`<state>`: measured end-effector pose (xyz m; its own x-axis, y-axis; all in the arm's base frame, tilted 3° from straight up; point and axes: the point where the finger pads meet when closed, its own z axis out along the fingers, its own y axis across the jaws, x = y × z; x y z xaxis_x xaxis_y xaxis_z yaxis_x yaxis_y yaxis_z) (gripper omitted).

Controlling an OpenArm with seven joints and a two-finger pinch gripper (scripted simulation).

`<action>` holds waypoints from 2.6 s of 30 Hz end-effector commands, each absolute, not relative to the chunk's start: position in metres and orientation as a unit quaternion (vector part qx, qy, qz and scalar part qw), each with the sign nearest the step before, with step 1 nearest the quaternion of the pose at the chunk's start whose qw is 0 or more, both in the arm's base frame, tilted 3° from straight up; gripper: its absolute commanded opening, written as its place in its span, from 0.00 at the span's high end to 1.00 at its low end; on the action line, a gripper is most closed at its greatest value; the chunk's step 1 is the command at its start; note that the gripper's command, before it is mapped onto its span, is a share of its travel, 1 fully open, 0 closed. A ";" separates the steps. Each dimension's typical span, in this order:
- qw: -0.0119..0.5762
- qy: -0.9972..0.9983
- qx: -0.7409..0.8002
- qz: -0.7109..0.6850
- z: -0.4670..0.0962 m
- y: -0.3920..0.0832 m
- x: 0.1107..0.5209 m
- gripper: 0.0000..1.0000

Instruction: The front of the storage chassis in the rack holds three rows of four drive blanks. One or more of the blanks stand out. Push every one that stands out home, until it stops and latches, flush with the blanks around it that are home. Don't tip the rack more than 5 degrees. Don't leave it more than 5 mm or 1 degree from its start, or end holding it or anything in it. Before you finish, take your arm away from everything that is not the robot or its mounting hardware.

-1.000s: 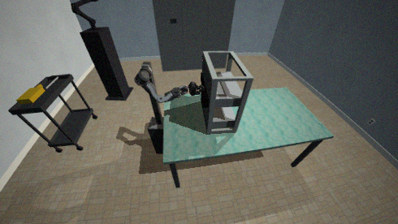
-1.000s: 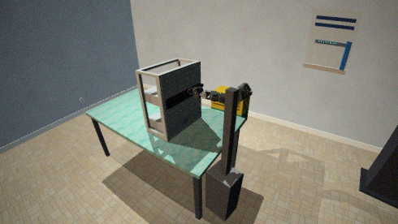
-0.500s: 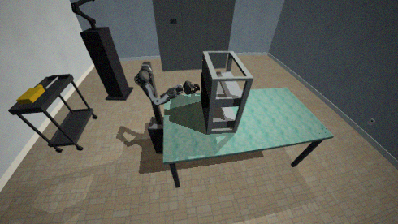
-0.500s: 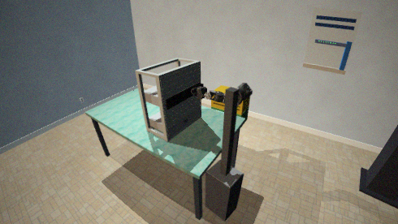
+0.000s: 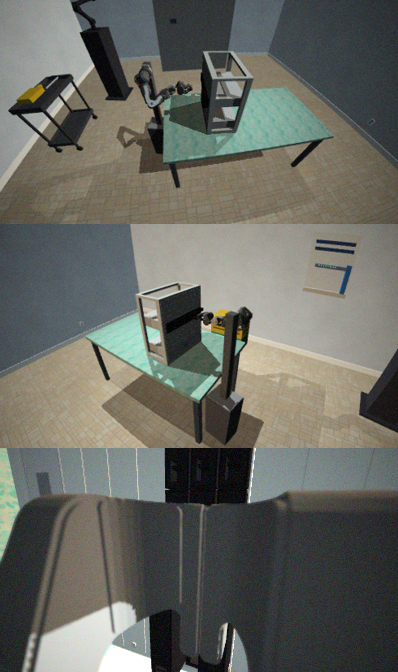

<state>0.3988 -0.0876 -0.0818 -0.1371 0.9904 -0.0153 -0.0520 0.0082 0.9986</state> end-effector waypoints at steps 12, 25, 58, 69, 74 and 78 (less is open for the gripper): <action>0.483 0.520 0.453 0.539 -0.089 -0.102 0.400 1.00; 0.482 0.520 0.454 0.540 -0.141 -0.187 0.411 1.00; 0.481 0.520 0.454 0.540 -0.147 -0.193 0.477 1.00; 0.481 0.520 0.453 0.541 -0.146 -0.193 0.478 1.00; 0.481 0.520 0.453 0.541 -0.146 -0.193 0.478 1.00; 0.481 0.520 0.453 0.541 -0.145 -0.192 0.478 1.00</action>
